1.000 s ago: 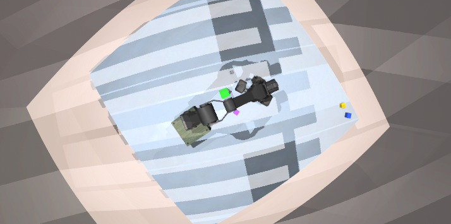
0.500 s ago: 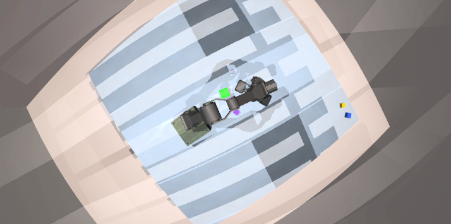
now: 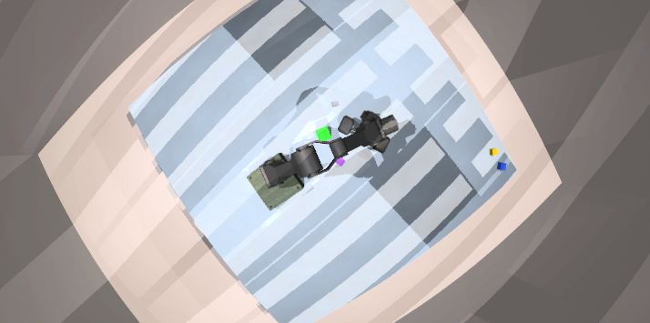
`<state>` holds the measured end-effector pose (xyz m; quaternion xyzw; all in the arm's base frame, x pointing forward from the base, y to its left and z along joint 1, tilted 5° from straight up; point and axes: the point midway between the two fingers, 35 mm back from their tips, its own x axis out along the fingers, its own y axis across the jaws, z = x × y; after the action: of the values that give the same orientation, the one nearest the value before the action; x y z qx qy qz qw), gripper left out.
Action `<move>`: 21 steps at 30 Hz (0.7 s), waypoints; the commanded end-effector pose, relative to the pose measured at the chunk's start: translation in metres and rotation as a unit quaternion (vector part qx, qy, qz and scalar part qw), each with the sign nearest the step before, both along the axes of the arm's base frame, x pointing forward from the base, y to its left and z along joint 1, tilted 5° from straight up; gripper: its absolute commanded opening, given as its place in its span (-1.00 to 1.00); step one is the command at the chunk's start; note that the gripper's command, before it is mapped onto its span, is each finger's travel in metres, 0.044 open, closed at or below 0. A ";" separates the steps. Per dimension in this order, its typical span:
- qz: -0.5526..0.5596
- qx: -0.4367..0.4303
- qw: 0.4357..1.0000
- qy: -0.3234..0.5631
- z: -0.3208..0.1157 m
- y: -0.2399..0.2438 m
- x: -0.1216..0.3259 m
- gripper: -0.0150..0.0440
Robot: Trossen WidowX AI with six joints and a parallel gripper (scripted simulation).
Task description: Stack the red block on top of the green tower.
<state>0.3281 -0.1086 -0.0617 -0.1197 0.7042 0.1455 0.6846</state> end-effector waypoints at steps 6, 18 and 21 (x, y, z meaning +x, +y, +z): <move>0.000 -0.001 1.000 0.001 -0.001 0.000 0.000 1.00; 0.000 -0.001 1.000 0.001 0.000 0.000 0.000 0.18; 0.000 -0.001 1.000 0.001 0.000 0.000 0.000 0.11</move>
<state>0.3280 -0.1087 -0.0621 -0.1201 0.7045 0.1453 0.6843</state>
